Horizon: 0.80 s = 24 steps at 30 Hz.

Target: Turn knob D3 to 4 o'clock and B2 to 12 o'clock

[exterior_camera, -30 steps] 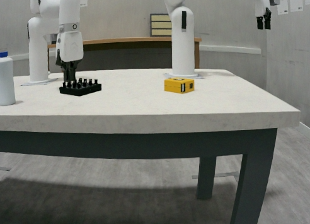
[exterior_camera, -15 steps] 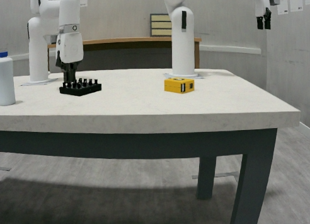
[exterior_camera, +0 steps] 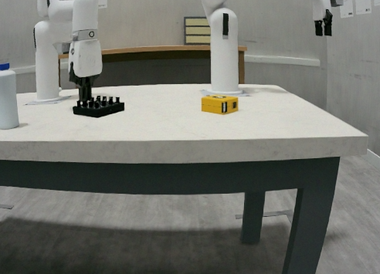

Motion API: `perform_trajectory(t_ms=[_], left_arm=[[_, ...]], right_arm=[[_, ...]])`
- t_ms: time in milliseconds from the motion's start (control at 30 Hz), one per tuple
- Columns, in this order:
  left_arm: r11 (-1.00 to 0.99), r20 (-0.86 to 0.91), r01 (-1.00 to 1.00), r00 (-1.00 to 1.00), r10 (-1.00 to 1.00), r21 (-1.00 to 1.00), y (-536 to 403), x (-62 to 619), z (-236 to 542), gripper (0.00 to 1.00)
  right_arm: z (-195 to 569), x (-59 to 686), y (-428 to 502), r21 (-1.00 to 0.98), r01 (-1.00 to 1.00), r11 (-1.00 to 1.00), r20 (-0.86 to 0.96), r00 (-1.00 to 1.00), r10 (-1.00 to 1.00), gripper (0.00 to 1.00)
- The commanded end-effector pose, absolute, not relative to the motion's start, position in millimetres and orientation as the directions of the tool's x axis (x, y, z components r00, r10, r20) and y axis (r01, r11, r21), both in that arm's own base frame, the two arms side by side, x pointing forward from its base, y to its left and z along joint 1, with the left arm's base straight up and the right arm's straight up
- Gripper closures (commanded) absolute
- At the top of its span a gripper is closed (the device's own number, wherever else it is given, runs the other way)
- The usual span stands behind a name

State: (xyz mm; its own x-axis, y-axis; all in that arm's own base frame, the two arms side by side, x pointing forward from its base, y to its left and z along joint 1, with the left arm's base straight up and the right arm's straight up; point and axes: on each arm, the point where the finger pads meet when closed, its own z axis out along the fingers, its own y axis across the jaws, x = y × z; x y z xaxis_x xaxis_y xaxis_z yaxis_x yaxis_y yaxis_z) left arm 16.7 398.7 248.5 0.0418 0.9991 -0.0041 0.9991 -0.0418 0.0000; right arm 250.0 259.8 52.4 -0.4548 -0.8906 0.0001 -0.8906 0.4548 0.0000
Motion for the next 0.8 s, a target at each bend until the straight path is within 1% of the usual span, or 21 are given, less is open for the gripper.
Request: perform_trajectory(t_ms=[0, 433, 767], left_arm=[[-0.042, 0.0, 0.999, 0.042, 0.999, 0.0, 399.7, 16.7, 250.0, 0.0], [-0.042, 0.0, 0.999, 0.042, 0.999, 0.0, 399.7, 16.7, 250.0, 0.0], [-0.042, 0.0, 0.999, 0.042, 0.999, 0.0, 399.7, 16.7, 250.0, 0.0]], right_arm=[[53.5, 250.9, 260.7, -0.001, -0.891, 0.455, -0.003, -0.455, -0.891, 0.9], [53.5, 250.9, 260.7, -0.001, -0.887, 0.461, -0.003, -0.461, -0.887, 0.9], [53.5, 250.9, 260.6, -0.001, -0.863, 0.505, -0.003, -0.505, -0.863, 0.9]])
